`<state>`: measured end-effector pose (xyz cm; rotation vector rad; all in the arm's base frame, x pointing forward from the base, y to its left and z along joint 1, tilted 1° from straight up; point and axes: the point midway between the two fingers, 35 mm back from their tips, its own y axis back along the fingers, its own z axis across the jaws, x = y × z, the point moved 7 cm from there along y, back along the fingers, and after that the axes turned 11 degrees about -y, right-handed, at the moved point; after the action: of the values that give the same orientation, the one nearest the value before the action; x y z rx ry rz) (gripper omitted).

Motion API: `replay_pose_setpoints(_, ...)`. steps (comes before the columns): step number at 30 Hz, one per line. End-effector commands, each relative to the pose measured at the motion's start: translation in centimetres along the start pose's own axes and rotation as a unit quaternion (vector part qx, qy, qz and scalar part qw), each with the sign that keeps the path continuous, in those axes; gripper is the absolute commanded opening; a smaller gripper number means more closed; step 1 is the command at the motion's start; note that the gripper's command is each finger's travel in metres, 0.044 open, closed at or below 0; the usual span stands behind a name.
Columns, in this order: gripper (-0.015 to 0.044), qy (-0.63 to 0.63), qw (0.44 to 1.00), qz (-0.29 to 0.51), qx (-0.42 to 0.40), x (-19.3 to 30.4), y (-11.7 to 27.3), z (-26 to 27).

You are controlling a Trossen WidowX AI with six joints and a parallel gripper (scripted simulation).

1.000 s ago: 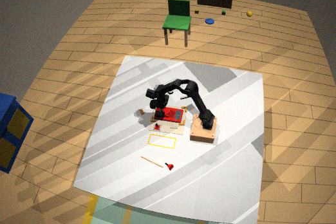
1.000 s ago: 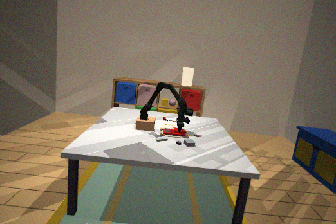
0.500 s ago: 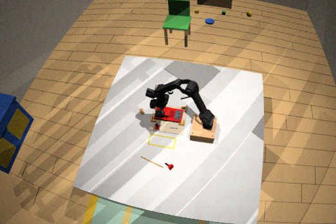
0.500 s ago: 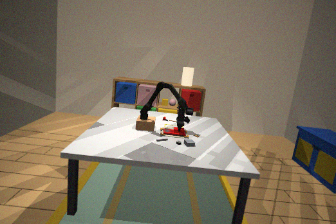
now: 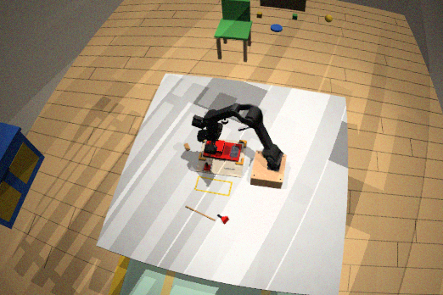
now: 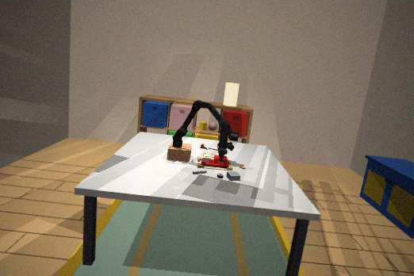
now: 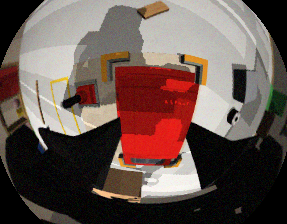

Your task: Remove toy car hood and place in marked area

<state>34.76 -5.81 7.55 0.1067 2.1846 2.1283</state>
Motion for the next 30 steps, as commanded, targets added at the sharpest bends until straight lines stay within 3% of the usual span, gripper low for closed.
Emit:
replay_pose_setpoints(1,0.0000,-0.001,1.000,-0.007,0.000,-0.1,0.7,0.0)
replay_pose_setpoints(13,0.0000,-0.001,1.000,-0.006,0.000,-0.1,1.6,0.0)
replay_pose_setpoints(22,0.0000,-0.001,1.000,-0.007,0.000,0.0,5.5,0.0)
replay_pose_setpoints(30,0.0000,0.002,1.000,-0.004,0.001,0.1,4.7,1.7)
